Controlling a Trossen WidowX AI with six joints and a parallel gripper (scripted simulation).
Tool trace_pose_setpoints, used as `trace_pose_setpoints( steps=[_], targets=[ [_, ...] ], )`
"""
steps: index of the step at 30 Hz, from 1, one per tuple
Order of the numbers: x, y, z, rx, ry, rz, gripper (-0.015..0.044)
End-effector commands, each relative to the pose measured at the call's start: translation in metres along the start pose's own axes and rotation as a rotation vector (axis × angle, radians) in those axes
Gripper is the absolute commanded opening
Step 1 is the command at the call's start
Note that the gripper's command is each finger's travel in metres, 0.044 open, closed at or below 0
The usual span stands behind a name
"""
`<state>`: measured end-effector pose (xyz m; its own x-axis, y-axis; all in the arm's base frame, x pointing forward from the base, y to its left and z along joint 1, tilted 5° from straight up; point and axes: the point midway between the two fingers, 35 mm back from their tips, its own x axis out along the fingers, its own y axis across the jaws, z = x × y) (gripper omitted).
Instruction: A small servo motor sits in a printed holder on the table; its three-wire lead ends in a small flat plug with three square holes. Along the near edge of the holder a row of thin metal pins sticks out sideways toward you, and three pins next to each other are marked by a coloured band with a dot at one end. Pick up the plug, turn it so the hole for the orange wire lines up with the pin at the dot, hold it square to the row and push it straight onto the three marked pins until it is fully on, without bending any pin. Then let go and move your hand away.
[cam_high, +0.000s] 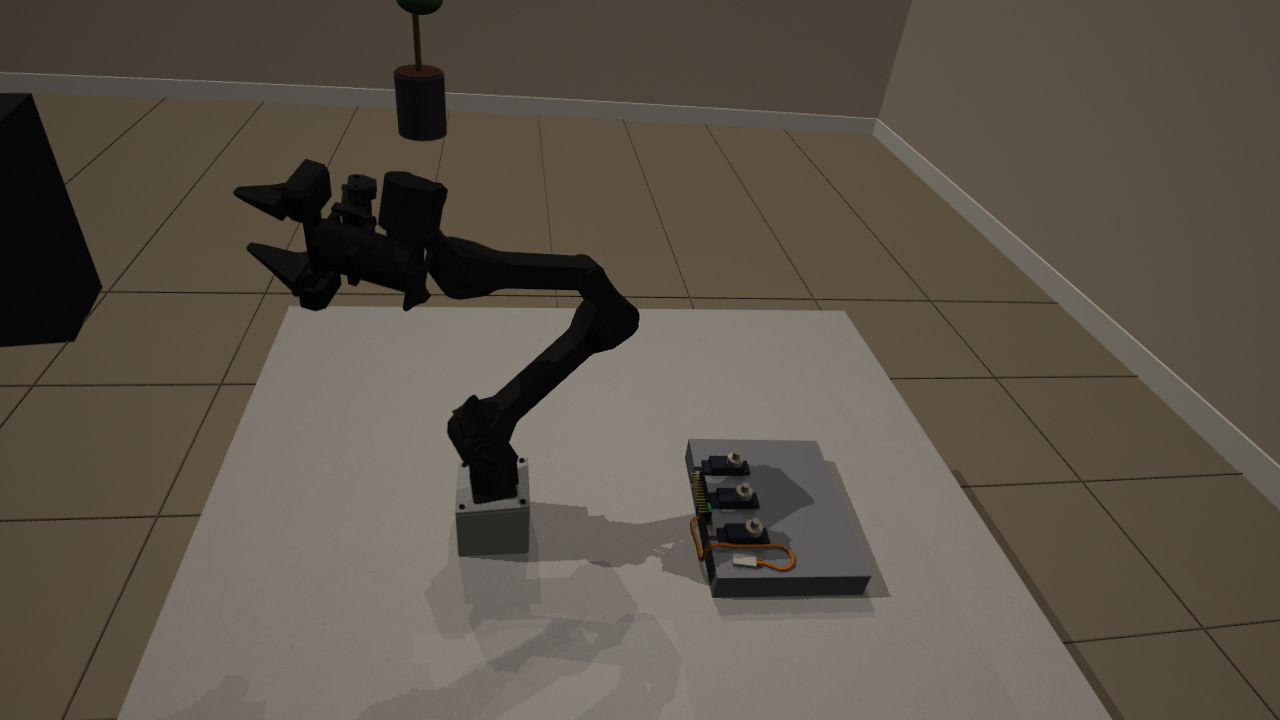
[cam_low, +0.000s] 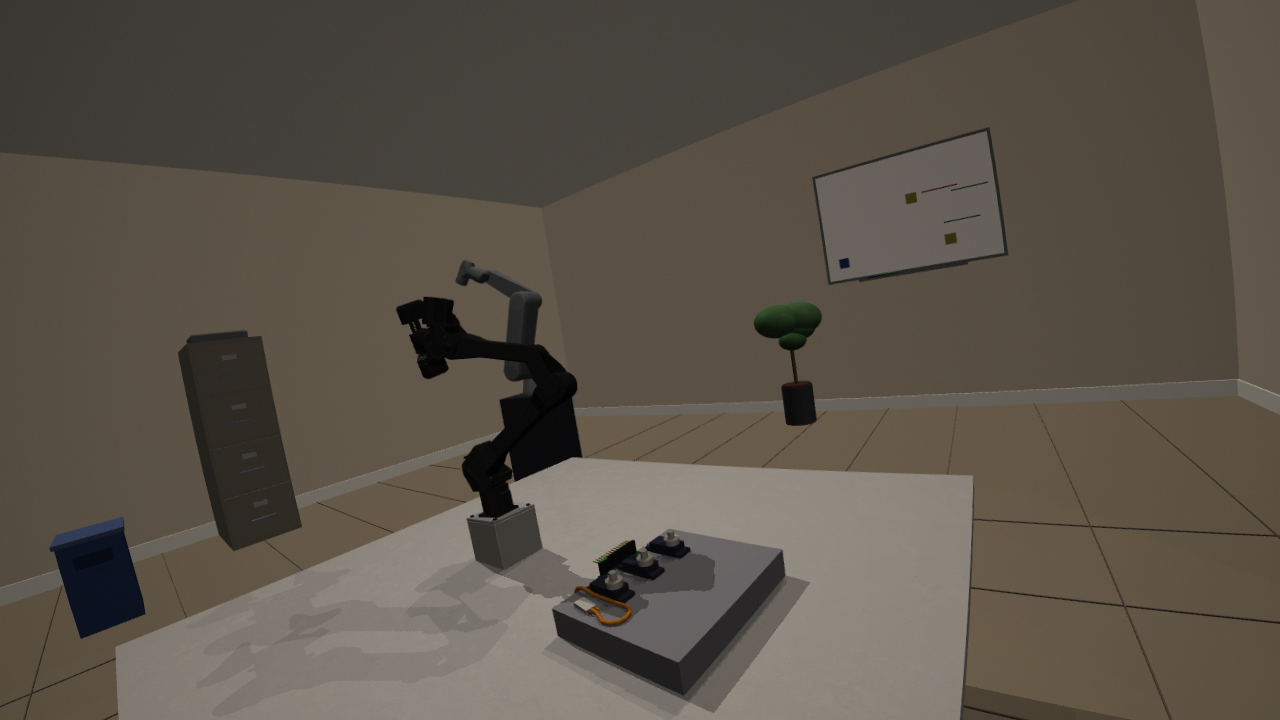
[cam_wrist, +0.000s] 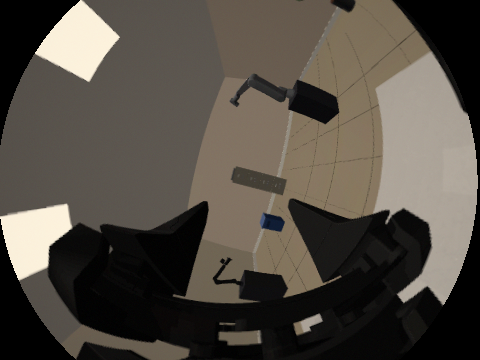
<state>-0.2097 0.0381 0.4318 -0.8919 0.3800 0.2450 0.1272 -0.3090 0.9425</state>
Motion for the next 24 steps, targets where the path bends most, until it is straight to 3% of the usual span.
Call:
trace_pose_setpoints(
  steps=[1,11,24],
  targets=[
    [0.0,0.0,-0.001,0.0,0.003,0.001,0.0374],
    [-0.007,0.007,-0.039,-0.03,0.172,0.044,0.0115],
    [-0.05,0.029,-0.119,-0.089,0.556,0.192,0.0115]
  ],
)
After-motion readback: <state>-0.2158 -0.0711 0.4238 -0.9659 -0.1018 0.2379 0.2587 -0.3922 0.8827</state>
